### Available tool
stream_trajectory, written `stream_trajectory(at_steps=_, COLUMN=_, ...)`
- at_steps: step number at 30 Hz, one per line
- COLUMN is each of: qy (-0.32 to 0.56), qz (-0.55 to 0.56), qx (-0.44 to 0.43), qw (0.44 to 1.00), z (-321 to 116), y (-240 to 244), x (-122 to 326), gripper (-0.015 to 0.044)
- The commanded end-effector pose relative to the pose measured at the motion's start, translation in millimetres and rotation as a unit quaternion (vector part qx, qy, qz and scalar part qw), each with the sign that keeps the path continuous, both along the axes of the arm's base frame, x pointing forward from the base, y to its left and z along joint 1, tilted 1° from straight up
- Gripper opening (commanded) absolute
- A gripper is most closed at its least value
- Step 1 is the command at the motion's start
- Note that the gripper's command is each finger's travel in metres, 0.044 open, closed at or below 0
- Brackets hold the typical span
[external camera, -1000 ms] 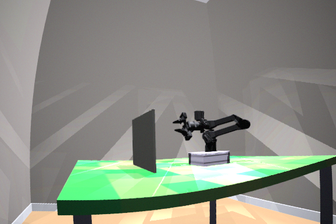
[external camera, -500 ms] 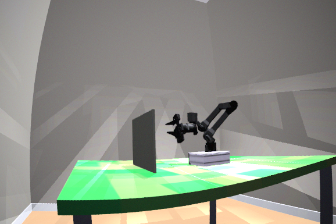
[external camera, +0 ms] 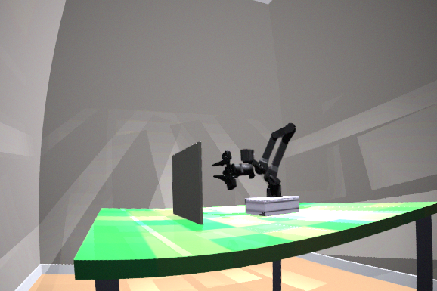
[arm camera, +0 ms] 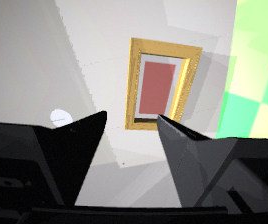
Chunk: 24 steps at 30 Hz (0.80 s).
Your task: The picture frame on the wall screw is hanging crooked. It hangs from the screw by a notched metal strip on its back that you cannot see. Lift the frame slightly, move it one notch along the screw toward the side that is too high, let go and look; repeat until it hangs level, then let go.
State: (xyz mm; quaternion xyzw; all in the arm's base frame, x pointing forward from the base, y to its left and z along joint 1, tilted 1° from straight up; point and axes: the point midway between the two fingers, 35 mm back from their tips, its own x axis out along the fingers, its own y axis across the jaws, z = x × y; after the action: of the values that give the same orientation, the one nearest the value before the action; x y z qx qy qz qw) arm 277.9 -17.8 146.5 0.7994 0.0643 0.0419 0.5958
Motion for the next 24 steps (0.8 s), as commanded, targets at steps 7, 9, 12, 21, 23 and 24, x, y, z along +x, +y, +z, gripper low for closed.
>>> stream_trajectory(at_steps=7, qy=-0.004, qz=-0.005, qx=0.001, qw=1.000, z=4, y=2, x=38, gripper=0.0260)
stream_trajectory(at_steps=9, qy=-0.007, qz=-0.006, qx=0.002, qw=1.000, z=4, y=5, x=53, gripper=0.0260)
stream_trajectory(at_steps=12, qy=-0.010, qz=-0.008, qx=0.004, qw=1.000, z=0, y=10, x=74, gripper=0.0260)
stream_trajectory(at_steps=21, qy=-0.011, qz=-0.008, qx=0.005, qw=1.000, z=-1, y=11, x=79, gripper=0.0260)
stream_trajectory(at_steps=23, qy=-0.011, qz=-0.008, qx=0.005, qw=1.000, z=-1, y=11, x=79, gripper=0.0260)
stream_trajectory(at_steps=24, qy=-0.011, qz=-0.008, qx=0.005, qw=1.000, z=-1, y=11, x=79, gripper=0.0260)
